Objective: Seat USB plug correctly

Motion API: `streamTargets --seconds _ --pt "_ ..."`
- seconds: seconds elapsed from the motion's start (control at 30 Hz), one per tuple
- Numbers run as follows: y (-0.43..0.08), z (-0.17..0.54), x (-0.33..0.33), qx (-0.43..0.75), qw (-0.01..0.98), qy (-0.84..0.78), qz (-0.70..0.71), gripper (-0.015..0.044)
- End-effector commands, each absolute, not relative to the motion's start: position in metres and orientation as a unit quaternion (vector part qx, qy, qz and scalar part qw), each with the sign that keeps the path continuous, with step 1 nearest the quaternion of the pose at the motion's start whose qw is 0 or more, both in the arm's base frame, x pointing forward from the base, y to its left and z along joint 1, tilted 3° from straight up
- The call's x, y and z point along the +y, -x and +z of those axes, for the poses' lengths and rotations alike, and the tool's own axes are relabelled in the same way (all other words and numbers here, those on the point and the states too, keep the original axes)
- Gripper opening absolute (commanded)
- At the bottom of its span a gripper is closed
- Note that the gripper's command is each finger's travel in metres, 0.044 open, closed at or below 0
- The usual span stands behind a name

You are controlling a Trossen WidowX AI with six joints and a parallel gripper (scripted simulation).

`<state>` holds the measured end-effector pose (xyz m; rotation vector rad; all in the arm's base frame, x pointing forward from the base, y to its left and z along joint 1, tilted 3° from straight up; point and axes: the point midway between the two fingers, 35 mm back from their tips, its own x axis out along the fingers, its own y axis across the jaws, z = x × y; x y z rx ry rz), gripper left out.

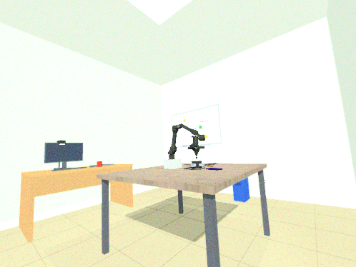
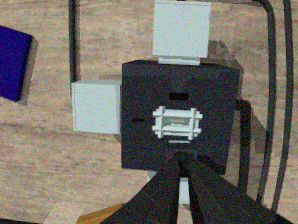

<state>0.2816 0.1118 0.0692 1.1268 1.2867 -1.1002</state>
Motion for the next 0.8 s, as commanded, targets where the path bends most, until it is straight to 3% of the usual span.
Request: streamTargets --seconds 0.0,0.77 --pt "-0.2822 0.0684 0.1111 0.535 0.528 -0.471 -0.462 0.0" --pt "-0.2822 0.0656 0.1106 0.528 0.529 -0.471 -0.469 0.0"
